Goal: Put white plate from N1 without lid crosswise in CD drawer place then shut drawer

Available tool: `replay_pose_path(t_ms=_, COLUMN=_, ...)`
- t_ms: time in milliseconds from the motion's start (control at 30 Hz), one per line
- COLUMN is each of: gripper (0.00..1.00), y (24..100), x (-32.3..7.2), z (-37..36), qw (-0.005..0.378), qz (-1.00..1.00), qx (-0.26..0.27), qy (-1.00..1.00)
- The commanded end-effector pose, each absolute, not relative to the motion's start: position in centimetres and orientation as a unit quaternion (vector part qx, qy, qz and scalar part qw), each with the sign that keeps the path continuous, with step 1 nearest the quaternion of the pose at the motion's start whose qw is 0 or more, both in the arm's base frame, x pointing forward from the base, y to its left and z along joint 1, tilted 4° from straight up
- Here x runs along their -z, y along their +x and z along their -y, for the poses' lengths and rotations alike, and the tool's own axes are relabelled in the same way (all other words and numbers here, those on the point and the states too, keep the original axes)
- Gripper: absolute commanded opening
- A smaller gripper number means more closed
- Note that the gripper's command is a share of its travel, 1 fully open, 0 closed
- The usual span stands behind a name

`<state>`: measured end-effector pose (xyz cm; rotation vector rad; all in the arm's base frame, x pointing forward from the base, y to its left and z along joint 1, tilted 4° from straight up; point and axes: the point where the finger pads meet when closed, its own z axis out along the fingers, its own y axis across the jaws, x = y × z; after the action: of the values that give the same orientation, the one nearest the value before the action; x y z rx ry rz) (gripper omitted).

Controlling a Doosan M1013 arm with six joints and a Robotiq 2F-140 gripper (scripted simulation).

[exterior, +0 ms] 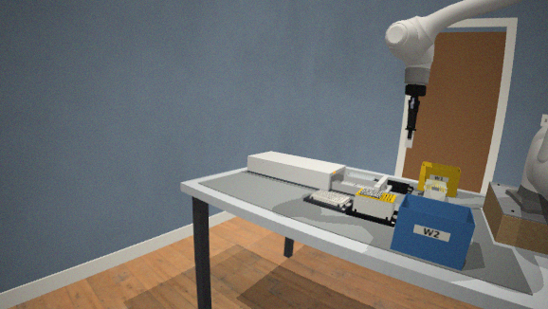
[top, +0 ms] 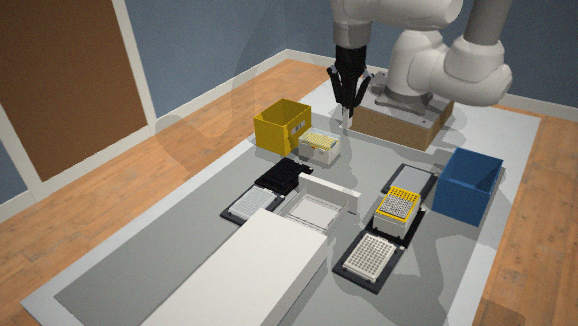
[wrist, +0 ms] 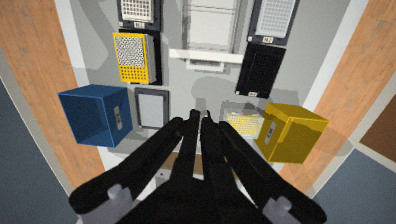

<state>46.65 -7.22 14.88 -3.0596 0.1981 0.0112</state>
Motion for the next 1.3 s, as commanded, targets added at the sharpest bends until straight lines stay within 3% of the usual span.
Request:
replay_pose_path(t_ms=0, gripper=0.66, y=47.0, x=-14.8, z=7.0, qw=0.038, qz=-0.073, qx=-0.004, qy=-0.997)
replay_pose_path(t_ms=1267, gripper=0.66, y=57.5, x=-11.4, z=-0.2, qw=0.038, qz=-0.073, qx=-0.004, qy=-0.997)
